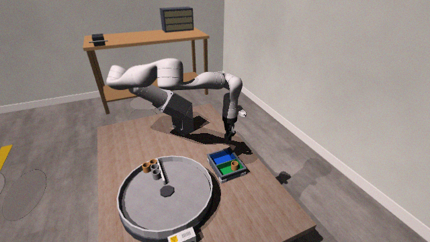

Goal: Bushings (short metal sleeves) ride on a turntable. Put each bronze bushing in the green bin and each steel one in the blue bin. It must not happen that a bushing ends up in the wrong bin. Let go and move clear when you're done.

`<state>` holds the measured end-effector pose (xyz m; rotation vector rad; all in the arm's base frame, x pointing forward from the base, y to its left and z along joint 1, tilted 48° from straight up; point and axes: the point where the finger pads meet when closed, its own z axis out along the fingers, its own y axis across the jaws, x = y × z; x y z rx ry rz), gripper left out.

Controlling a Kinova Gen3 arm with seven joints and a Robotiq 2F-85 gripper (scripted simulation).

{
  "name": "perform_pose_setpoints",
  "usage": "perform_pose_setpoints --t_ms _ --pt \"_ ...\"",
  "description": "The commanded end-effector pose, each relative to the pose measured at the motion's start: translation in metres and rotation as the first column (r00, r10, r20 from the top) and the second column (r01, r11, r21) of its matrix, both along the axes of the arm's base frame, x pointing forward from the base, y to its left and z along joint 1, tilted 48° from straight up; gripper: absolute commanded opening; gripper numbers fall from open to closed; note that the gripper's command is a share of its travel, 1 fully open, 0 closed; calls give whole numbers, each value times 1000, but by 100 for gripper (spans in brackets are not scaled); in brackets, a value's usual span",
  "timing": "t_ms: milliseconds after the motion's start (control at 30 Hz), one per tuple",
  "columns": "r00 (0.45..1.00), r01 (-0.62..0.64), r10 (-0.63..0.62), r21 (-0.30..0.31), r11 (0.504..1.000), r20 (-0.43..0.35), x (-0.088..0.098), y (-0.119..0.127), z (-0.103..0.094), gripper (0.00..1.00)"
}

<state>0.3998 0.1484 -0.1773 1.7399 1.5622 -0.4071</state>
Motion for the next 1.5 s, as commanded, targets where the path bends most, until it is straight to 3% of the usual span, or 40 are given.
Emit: perform_pose_setpoints --t_ms 0,167,333,500,933,1467 --pt "1000 -1 1 2 1000 1 0 1 1 0" --pt "1000 -2 2 2 1000 0 0 1 1 0" --pt "1000 -2 2 2 1000 0 7 -18 -18 0" --pt "1000 -2 2 2 1000 0 7 -18 -18 0" --pt "1000 -2 2 2 1000 0 20 -56 -54 0" --pt "1000 -2 2 2 1000 0 21 -59 -58 0"
